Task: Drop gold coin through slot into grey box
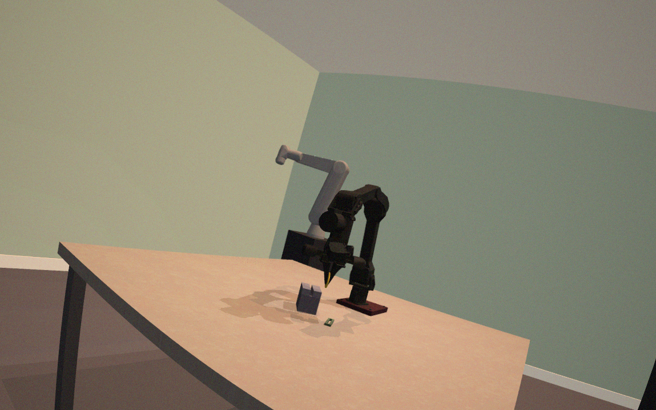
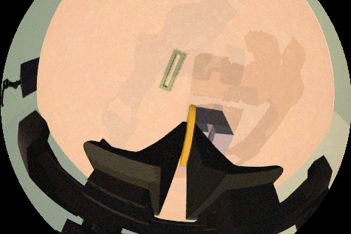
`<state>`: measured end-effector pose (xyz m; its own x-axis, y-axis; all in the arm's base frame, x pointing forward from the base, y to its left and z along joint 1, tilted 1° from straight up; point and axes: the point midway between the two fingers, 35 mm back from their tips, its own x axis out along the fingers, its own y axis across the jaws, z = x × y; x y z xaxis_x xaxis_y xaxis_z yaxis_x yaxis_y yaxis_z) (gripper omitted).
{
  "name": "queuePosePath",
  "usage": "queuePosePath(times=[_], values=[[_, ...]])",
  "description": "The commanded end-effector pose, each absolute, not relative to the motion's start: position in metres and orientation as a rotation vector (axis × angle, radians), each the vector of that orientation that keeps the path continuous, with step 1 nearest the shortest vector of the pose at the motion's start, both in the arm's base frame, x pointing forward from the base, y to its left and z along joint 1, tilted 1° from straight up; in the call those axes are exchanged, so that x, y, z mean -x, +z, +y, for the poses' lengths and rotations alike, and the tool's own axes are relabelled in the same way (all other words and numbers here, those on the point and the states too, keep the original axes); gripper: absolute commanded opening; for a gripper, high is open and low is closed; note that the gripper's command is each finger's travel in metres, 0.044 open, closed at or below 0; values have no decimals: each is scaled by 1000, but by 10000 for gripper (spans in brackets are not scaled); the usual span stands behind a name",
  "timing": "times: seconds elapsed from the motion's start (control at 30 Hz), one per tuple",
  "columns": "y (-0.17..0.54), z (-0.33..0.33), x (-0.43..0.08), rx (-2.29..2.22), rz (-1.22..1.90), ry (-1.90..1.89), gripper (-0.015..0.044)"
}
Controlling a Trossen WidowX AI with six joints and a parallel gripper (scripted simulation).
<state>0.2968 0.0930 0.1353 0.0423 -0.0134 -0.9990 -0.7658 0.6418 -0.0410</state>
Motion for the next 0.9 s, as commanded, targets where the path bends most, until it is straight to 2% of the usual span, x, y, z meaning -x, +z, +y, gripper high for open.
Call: queuePosePath(times=[0.0, 0.87], values=[[134, 81, -294, 705, 1430, 661, 0], [133, 21, -280, 710, 1433, 657, 0]])
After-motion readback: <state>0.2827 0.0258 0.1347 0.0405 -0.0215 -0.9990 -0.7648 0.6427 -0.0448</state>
